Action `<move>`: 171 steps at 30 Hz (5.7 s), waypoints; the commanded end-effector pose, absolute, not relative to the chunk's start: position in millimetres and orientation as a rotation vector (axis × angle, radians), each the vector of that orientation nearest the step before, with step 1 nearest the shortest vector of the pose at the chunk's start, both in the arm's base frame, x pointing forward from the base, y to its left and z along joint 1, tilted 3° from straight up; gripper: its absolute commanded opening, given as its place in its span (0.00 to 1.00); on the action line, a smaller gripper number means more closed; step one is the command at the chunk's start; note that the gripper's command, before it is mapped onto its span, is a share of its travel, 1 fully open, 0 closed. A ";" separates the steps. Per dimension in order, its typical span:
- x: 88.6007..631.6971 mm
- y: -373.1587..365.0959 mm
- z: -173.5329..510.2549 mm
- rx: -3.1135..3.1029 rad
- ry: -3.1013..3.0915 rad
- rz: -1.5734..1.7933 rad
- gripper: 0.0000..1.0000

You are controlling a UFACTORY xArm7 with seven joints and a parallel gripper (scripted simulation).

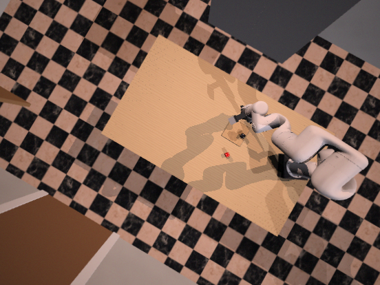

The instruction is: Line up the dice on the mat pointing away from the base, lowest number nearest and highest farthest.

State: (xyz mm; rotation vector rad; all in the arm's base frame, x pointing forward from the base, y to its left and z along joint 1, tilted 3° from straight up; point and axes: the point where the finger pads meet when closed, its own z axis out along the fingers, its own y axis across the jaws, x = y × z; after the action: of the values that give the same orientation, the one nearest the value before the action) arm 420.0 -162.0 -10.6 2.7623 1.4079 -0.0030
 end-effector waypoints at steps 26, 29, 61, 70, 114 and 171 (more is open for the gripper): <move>419.9 -152.0 61.6 2.801 1.322 -0.006 0.21; 419.8 -135.9 61.9 2.888 1.126 -0.003 0.21; 409.0 -51.5 62.9 3.096 -0.164 0.028 0.21; 408.7 -50.2 62.9 3.095 -0.188 0.029 0.21; 412.0 -53.5 -34.8 3.094 -0.189 0.029 0.21; 413.2 -52.2 -34.9 3.094 -0.189 0.029 0.21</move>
State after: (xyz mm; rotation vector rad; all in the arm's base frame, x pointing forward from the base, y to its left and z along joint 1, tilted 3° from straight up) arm 411.8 -52.1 -35.9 3.0941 -0.1881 0.0237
